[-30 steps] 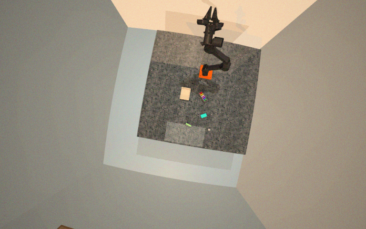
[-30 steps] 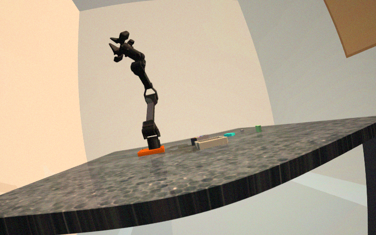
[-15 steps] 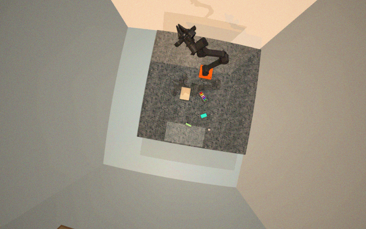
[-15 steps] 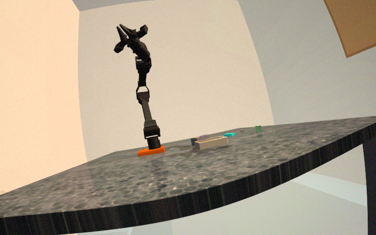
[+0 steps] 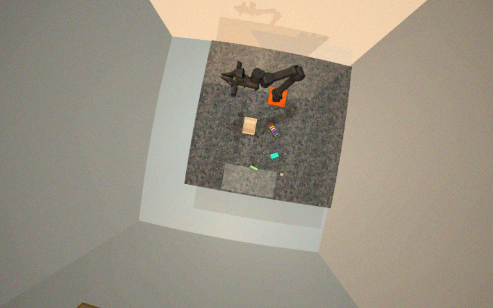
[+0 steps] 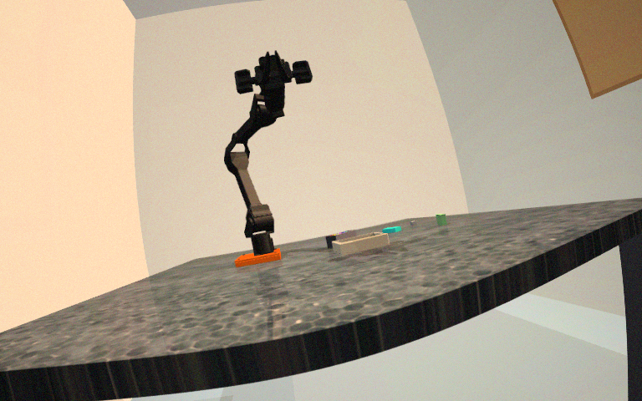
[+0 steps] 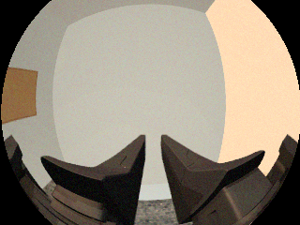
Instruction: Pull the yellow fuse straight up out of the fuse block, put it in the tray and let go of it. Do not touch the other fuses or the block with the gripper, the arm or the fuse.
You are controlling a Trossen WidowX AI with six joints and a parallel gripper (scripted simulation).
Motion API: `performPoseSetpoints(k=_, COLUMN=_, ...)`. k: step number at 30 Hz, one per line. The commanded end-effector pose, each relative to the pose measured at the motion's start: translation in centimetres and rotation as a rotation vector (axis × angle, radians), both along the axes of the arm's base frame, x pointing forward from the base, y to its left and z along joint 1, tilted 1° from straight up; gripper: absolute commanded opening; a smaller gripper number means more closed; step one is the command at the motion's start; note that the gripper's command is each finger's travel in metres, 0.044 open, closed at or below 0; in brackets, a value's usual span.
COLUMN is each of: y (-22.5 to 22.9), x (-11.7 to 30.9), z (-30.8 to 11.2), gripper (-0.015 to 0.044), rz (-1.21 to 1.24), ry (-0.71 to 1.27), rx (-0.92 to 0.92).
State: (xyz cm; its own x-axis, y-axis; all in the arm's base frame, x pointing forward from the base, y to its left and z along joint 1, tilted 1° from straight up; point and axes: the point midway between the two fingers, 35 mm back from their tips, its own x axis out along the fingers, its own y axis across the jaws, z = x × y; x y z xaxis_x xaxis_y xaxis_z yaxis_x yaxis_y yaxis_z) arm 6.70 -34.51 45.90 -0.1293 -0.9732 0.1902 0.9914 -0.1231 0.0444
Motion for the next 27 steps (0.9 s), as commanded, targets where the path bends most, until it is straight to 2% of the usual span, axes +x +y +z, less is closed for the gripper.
performPoseSetpoints(k=1, y=-0.5, x=4.7, z=-3.8, gripper=0.0066, rz=0.152, ry=-0.006, rx=0.129)
performPoseSetpoints(k=8, y=1.5, x=13.4, z=-12.0, gripper=0.0066, rz=0.418, ry=-0.001, rx=0.426)
performPoseSetpoints(k=15, y=7.4, x=20.0, z=-20.4, gripper=0.0066, rz=0.622, ry=0.039, rx=0.766)
performPoseSetpoints(k=21, y=14.6, x=22.8, z=-27.1, gripper=0.0066, rz=0.721, ry=0.115, rx=1.08)
performPoseSetpoints(k=27, y=22.7, x=22.5, z=-32.7, gripper=0.0066, rz=0.724, ry=0.241, rx=1.395)
